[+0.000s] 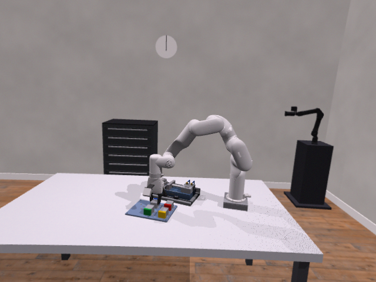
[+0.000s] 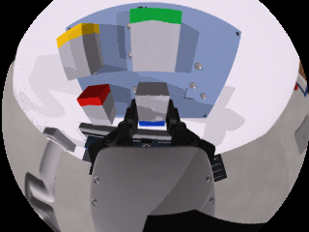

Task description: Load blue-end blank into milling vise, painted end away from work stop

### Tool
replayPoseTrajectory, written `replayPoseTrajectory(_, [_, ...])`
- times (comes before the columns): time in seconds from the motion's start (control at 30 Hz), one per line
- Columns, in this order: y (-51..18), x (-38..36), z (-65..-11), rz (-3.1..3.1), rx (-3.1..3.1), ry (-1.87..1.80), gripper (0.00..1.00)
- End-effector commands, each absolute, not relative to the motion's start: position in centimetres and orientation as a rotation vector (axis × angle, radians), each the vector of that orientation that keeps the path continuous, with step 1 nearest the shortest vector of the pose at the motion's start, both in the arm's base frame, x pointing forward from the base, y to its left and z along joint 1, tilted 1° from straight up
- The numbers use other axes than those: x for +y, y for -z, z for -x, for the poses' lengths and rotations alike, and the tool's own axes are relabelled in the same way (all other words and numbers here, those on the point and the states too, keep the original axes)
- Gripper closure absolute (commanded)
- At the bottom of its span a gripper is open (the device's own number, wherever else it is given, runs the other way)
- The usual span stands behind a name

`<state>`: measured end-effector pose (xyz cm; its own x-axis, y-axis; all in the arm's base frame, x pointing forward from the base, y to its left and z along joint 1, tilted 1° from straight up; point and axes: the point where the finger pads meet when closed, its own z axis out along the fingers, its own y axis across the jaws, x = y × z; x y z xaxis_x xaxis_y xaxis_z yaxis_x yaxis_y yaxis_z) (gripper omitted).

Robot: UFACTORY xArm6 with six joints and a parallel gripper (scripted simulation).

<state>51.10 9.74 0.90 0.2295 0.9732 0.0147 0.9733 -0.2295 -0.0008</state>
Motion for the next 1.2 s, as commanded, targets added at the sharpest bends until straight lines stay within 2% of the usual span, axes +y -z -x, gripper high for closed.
replayPoseTrajectory(0.0, [-1.1, 9.8, -51.3, 2.457, -1.945, 0.024, 1.0])
replayPoseTrajectory(1.17, [-7.0, 9.7, -51.3, 2.457, -1.945, 0.024, 1.0])
